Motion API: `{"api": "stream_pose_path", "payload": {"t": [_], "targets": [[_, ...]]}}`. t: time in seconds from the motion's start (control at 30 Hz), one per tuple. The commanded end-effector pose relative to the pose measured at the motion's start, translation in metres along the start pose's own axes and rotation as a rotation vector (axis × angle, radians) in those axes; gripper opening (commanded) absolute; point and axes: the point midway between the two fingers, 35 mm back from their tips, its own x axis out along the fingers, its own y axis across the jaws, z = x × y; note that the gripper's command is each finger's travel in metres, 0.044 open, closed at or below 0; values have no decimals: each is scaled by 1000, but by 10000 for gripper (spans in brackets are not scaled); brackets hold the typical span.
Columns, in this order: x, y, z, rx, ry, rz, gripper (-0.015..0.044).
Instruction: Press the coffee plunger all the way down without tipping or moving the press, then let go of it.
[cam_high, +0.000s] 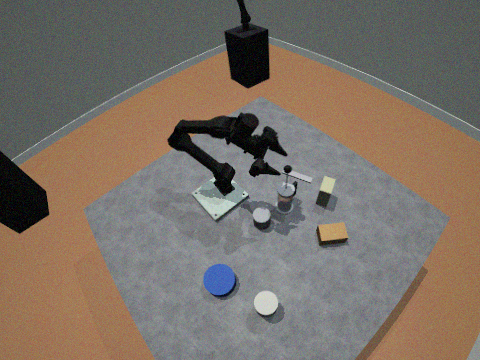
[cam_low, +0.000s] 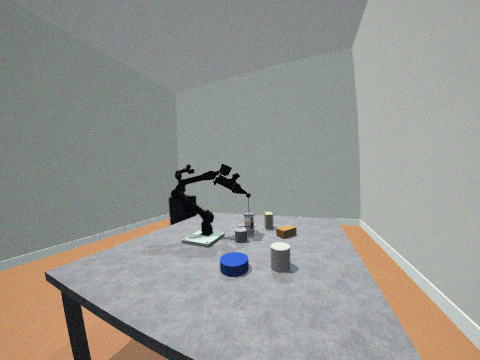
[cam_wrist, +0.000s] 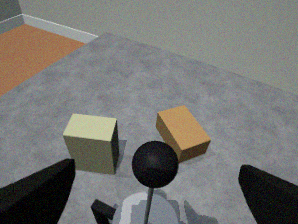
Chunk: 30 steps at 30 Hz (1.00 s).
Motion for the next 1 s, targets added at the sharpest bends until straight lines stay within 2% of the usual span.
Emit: {"api": "stream_pose_path", "payload": {"t": [0.0, 0.43, 0.83, 0.97], "targets": [[10, 0, -3, -4, 14, 0, 440], [28, 0, -4, -4, 13, 0, 440], [28, 0, -4, -4, 13, 0, 125], [28, 0, -4, -4, 13, 0, 121]]}}
